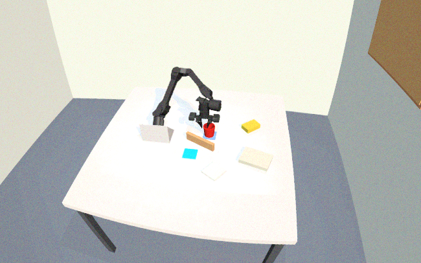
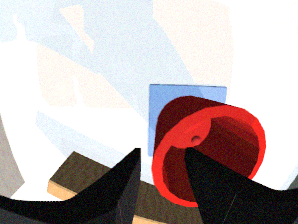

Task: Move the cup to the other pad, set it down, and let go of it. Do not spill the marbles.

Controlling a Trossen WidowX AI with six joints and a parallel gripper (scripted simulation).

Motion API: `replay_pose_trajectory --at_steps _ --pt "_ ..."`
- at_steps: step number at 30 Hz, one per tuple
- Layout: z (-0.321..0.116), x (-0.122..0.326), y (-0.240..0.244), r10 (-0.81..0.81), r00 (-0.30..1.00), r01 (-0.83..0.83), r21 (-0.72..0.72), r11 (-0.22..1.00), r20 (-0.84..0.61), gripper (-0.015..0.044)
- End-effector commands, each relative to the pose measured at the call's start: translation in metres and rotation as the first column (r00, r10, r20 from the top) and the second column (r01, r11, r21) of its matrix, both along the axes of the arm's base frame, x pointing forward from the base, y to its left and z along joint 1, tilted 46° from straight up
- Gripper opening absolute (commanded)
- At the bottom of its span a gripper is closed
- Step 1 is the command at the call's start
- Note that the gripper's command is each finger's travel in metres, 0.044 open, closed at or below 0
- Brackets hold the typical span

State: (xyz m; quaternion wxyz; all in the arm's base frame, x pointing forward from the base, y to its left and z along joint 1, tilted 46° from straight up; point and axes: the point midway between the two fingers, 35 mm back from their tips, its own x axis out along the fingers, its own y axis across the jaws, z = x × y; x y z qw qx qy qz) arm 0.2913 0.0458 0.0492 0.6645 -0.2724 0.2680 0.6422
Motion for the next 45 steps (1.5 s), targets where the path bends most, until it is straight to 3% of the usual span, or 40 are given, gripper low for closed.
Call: replay_pose_trajectory --at_steps 1,16,20,26,45 --pt "-0.006 -0.002 0.006 -0.001 1.000 0.001 0.005 1.000 -0.007 0.0148" --pt "-0.015 -0.003 0.017 0.000 1.000 0.000 0.008 1.000 -0.007 0.0148" --pt "-0.014 -0.002 0.016 0.002 1.000 -0.002 0.004 1.000 -0.002 0.0043" --pt "-0.014 -0.002 0.016 0.002 1.000 -0.002 0.004 1.000 -0.002 0.0003" --pt "0.015 0.000 -0.017 0.000 1.000 0.000 -0.001 1.000 -0.006 0.0000"
